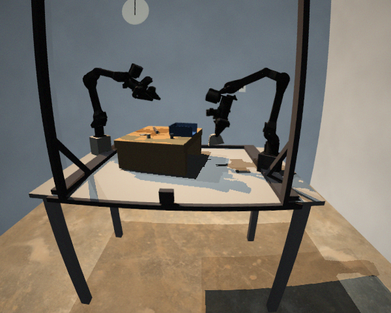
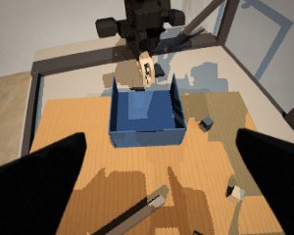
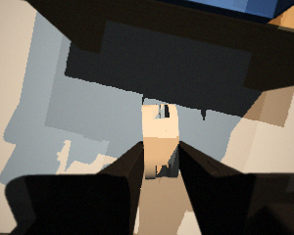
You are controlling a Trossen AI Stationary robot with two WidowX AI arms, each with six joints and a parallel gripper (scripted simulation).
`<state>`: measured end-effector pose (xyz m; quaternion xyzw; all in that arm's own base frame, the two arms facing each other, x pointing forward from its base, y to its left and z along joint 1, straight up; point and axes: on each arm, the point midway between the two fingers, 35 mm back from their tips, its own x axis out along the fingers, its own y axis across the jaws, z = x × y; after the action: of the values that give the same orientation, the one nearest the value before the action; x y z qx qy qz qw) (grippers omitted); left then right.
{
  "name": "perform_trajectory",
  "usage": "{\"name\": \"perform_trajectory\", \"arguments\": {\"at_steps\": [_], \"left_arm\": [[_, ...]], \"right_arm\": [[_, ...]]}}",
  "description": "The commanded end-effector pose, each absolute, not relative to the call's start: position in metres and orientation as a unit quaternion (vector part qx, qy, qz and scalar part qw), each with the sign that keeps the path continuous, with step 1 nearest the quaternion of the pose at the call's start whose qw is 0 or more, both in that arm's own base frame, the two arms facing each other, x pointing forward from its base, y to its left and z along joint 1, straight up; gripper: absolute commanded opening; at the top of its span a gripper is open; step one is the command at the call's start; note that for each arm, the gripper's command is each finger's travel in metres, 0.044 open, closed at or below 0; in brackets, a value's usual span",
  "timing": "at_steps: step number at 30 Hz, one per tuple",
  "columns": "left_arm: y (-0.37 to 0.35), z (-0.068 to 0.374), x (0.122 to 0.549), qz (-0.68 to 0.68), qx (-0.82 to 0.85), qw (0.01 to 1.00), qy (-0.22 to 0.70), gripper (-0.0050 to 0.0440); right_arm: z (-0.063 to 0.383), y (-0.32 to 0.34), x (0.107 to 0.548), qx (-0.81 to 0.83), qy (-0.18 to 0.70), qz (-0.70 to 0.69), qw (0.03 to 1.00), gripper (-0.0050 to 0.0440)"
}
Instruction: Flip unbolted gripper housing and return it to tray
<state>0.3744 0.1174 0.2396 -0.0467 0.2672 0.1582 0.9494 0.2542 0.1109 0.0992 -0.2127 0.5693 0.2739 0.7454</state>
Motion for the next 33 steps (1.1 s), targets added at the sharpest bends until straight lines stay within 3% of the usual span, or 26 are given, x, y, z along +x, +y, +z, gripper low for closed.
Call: {"name": "perform_trajectory", "arguments": {"at_steps": [1,33], "left_arm": [[0.1172,0.2486,0.3741,0.157,-0.043,0.953,0.256,0.0435],[0.1172,0.2486,0.3741,0.157,-0.043,0.953,0.256,0.0435]], "right_arm": [[0.1041,0.1114,0.2566,-0.228,0.557,0.297,0.741,0.0113],[0.1040,0.1106,0.2568,-0.359,0.486,0.463,0.648,0.0113]]}}
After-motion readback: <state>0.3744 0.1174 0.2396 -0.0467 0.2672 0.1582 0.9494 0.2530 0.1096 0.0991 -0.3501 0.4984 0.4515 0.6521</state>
